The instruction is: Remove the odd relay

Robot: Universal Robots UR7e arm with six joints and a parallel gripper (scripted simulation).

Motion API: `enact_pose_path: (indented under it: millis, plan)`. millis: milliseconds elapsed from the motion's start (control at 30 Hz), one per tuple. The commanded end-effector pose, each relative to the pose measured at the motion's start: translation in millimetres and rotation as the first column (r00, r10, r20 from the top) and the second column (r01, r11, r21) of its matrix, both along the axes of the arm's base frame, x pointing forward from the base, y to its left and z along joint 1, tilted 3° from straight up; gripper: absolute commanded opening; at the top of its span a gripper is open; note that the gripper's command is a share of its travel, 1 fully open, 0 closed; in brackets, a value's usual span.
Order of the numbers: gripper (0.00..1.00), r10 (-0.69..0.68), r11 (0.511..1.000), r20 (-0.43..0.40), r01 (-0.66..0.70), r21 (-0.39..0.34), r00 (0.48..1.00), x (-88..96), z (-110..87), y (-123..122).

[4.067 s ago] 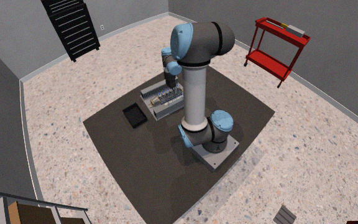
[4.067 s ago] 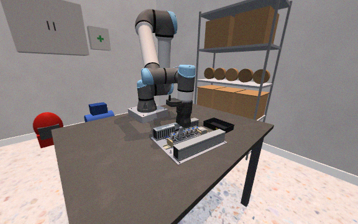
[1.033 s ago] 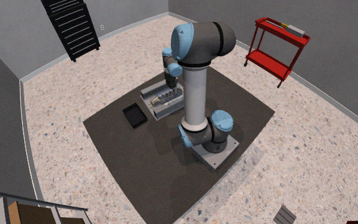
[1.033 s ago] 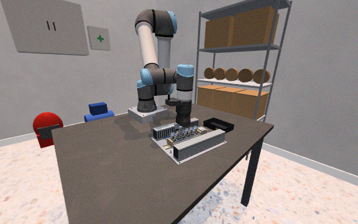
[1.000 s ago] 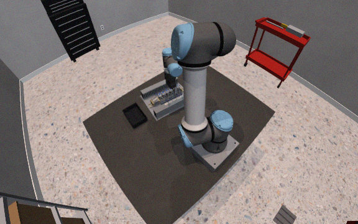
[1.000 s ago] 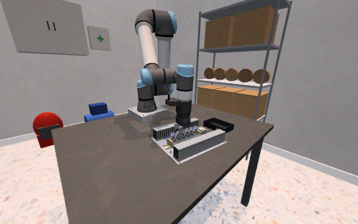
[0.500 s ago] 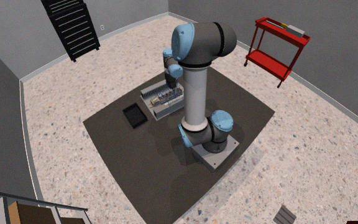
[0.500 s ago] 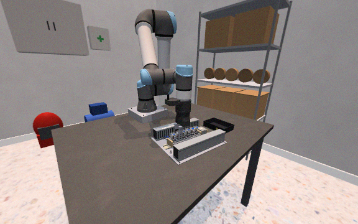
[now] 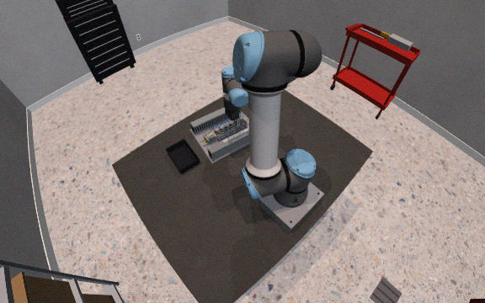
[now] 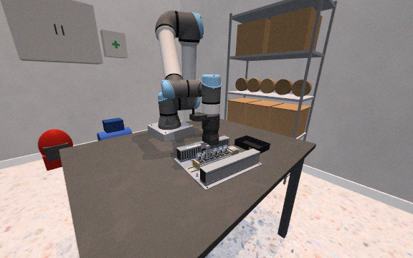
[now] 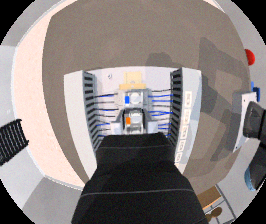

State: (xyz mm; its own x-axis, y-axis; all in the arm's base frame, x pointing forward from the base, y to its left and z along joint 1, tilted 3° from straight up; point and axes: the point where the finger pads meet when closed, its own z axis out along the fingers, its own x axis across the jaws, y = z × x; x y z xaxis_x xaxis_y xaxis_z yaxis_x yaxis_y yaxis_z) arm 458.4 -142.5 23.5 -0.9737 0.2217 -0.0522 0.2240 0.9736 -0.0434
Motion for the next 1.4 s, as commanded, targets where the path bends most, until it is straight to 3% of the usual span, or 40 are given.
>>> enact_pose_path:
  millis: [0, 1367]
  plan:
    - [0.00, 0.001, 1.000, 0.011, -0.001, -0.002, 1.000, 0.6, 1.3, 0.0]
    - [0.00, 0.004, 1.000, 0.081, -0.003, -0.018, 0.997, -1.4, 1.3, 0.4]
